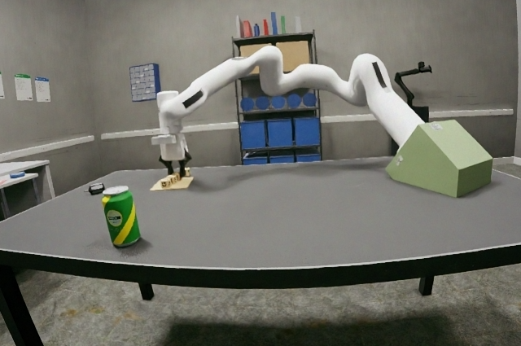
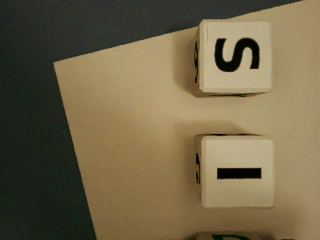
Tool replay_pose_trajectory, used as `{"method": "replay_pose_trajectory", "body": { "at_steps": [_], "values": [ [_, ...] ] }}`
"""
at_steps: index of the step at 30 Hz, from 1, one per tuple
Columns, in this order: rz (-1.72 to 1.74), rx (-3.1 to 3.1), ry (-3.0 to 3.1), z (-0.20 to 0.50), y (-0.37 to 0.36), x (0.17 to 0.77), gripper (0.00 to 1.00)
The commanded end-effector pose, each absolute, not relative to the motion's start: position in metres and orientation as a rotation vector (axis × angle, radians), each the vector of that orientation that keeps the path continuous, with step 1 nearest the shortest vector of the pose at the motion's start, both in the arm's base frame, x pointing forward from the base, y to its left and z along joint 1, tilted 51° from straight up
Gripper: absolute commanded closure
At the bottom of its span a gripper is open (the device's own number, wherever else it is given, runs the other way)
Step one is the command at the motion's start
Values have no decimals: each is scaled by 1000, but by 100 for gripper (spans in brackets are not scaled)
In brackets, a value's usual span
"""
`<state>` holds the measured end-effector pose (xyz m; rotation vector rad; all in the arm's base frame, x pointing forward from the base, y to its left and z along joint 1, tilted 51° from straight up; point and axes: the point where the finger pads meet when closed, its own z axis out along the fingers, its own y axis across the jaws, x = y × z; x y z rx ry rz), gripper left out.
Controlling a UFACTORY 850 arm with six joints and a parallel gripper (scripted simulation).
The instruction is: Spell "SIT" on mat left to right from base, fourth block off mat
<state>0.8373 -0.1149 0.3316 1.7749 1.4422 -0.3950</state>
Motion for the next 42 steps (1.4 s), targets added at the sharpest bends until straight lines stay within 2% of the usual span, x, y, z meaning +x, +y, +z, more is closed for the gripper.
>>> {"method": "replay_pose_trajectory", "body": {
  "at_steps": [1,21,22,42],
  "values": [
    [-392,1774,1442,345,-100,833,52],
    [-392,1774,1442,383,-56,819,52],
    [-392,1774,1442,383,-56,819,0],
    [-392,1774,1442,383,-56,819,0]
  ]
}}
